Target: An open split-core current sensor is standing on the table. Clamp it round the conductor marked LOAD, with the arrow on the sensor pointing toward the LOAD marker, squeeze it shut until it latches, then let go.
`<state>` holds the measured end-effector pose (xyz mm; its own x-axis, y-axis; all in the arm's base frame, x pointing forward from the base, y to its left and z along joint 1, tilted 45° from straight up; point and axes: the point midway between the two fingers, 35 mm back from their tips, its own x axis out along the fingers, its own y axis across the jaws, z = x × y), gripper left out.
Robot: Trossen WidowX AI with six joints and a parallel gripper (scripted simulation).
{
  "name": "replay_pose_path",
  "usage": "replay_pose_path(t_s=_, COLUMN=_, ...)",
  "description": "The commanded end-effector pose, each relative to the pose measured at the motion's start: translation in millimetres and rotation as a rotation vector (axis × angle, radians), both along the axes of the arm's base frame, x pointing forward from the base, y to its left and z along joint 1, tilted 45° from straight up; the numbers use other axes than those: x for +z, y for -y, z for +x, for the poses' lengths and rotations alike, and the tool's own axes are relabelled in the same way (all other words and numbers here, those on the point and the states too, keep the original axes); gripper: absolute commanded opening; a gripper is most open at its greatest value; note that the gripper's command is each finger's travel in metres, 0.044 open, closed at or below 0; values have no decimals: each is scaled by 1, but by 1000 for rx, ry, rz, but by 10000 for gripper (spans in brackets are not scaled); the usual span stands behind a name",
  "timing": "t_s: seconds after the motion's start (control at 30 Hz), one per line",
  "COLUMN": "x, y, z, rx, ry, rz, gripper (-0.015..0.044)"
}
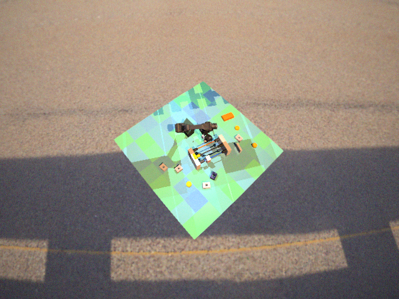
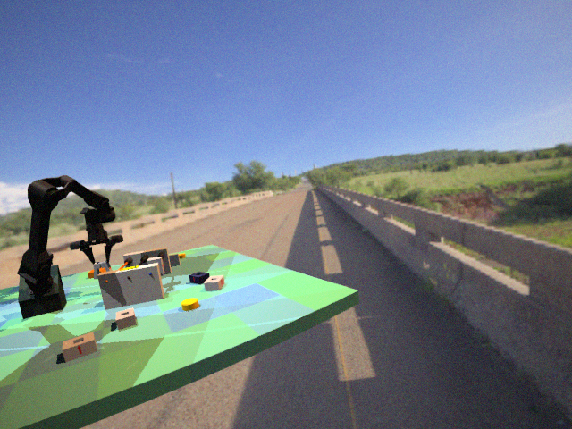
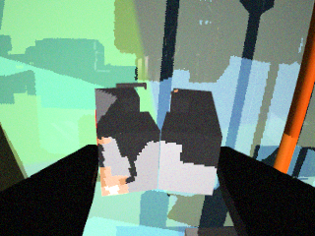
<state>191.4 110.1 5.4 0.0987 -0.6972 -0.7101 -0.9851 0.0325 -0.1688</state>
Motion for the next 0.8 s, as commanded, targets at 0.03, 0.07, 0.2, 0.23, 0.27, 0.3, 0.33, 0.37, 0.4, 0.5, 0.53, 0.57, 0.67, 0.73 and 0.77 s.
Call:
replay_pose_path(t_s=0.03, x=17, y=-18, z=-1, rx=-3, ry=8, rz=12, gripper=0)
replay_pose_path(t_s=0.07, x=21, y=-22, z=-2, rx=-3, ry=8, rz=12, gripper=0)
replay_pose_path(t_s=0.2, x=36, y=-34, z=-4, rx=-2, ry=7, rz=8, gripper=0)
replay_pose_path(t_s=0.23, x=40, y=-37, z=-5, rx=-2, ry=6, rz=7, gripper=0)
replay_pose_path(t_s=0.27, x=42, y=-38, z=-5, rx=-2, ry=6, rz=6, gripper=0)
replay_pose_path(t_s=0.3, x=43, y=-38, z=-6, rx=-2, ry=6, rz=6, gripper=0)
replay_pose_path(t_s=0.33, x=43, y=-38, z=-5, rx=-6, ry=11, rz=7, gripper=0)
replay_pose_path(t_s=0.37, x=43, y=-38, z=-5, rx=-15, ry=20, rz=8, gripper=0)
replay_pose_path(t_s=0.4, x=44, y=-38, z=-4, rx=-29, ry=33, rz=10, gripper=0)
replay_pose_path(t_s=0.5, x=44, y=-39, z=0, rx=-96, ry=98, rz=21, gripper=0)
replay_pose_path(t_s=0.53, x=44, y=-39, z=2, rx=-123, ry=125, rz=26, gripper=0)
replay_pose_path(t_s=0.57, x=45, y=-40, z=4, rx=-151, ry=152, rz=30, gripper=0)
replay_pose_path(t_s=0.67, x=45, y=-40, z=9, rx=-235, ry=233, rz=43, gripper=0)
replay_pose_path(t_s=0.73, x=46, y=-41, z=13, rx=-290, ry=287, rz=52, gripper=0)
replay_pose_path(t_s=0.77, x=46, y=-41, z=15, rx=-318, ry=314, rz=56, gripper=0)
